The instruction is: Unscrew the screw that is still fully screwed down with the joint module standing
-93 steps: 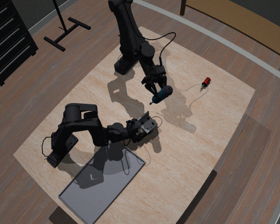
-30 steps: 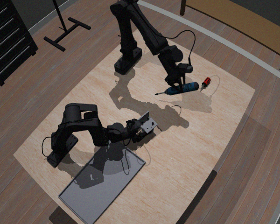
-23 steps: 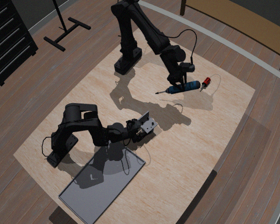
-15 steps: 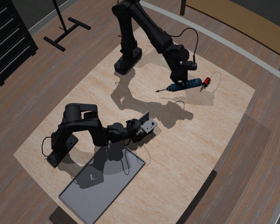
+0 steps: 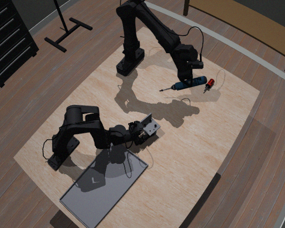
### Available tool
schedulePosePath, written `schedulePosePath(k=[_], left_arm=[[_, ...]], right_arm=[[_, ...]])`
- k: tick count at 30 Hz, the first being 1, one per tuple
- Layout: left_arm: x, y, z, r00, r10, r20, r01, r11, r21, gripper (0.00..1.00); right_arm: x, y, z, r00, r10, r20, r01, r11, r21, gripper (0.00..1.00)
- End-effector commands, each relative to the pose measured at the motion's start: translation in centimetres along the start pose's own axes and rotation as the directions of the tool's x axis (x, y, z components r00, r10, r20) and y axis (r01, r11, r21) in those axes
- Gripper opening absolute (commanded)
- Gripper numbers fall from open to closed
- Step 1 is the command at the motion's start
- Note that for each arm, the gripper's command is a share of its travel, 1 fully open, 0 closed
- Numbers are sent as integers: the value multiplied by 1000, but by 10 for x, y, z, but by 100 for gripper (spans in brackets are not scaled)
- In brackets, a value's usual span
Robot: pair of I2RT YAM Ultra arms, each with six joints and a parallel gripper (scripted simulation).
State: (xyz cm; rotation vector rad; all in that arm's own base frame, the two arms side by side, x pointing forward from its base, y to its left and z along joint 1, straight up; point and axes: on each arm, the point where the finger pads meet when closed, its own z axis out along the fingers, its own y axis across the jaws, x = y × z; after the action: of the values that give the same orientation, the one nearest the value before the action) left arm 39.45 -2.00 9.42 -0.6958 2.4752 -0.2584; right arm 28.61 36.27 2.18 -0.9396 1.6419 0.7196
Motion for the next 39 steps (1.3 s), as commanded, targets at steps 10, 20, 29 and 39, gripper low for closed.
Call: schedulePosePath(k=[10, 20, 29, 39], left_arm=[[-23, 13, -9, 994, -112, 6, 113, 993, -42, 42], [-29, 26, -18, 984, -180, -1, 180, 981, -75, 42], [-28, 55, -16, 957, -289, -38, 279, 946, -164, 42], [-29, 68, -21, 935, -352, -47, 336, 920, -201, 42]], right_arm=[[-2, 0, 1, 1000, 3, 1, -3, 1000, 3, 59], [-2, 0, 1, 1000, 3, 1, -3, 1000, 3, 59], [-2, 0, 1, 1000, 3, 1, -3, 1000, 3, 59], [-2, 0, 1, 1000, 3, 1, -3, 1000, 3, 59]])
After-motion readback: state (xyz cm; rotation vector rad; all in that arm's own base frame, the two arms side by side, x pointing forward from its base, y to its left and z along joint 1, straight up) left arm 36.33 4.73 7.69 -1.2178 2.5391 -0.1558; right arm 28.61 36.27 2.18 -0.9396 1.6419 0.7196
